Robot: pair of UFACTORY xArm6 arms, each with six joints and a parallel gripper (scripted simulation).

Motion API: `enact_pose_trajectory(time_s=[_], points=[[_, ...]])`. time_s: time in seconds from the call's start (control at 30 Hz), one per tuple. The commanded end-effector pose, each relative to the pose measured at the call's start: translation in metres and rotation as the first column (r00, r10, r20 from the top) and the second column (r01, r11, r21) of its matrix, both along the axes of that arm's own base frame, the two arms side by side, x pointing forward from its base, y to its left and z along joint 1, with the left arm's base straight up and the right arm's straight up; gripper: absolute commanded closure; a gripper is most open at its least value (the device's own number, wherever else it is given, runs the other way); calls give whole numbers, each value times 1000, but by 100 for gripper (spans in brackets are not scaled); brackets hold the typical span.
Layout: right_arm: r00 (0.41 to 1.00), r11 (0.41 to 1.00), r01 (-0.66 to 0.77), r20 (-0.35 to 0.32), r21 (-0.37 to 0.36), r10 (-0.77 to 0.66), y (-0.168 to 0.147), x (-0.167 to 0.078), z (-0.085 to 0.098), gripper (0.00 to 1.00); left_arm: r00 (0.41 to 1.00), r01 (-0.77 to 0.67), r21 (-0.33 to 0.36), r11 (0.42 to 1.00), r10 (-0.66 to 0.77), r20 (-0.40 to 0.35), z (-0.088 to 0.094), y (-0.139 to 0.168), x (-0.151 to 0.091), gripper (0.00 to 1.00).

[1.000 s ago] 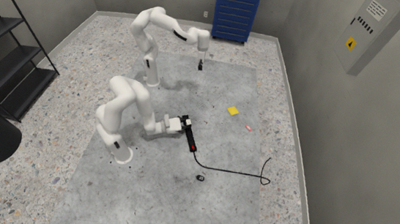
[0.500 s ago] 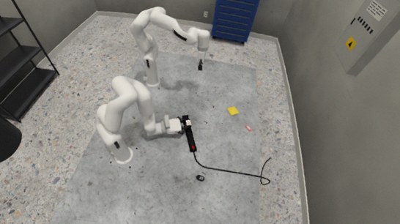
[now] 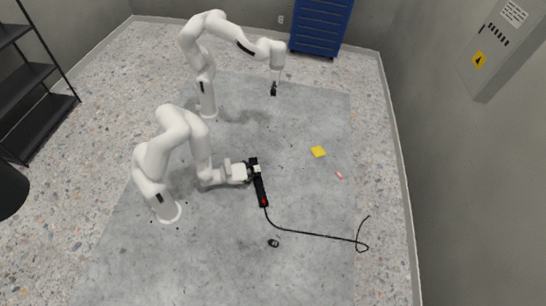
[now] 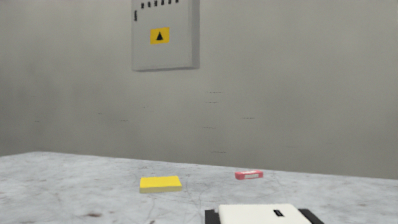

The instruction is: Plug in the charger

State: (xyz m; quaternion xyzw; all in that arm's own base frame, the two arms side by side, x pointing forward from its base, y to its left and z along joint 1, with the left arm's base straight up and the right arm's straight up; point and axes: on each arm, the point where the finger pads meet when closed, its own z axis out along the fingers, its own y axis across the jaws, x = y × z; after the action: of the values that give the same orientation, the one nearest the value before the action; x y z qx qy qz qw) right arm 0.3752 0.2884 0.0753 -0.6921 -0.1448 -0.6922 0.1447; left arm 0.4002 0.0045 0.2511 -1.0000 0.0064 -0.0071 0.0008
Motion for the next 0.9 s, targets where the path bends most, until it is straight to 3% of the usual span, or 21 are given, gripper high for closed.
enact_pose_trajectory(time_s=[0.0,0.87], points=[[1000,1000,0,1,2,0,0,0,1,58,1000,0,0,1000,0,2,1,0,0,0],[1000,1000,0,1,2,0,0,0,-2,58,1000,0,0,1000,0,2,1,0,0,0]])
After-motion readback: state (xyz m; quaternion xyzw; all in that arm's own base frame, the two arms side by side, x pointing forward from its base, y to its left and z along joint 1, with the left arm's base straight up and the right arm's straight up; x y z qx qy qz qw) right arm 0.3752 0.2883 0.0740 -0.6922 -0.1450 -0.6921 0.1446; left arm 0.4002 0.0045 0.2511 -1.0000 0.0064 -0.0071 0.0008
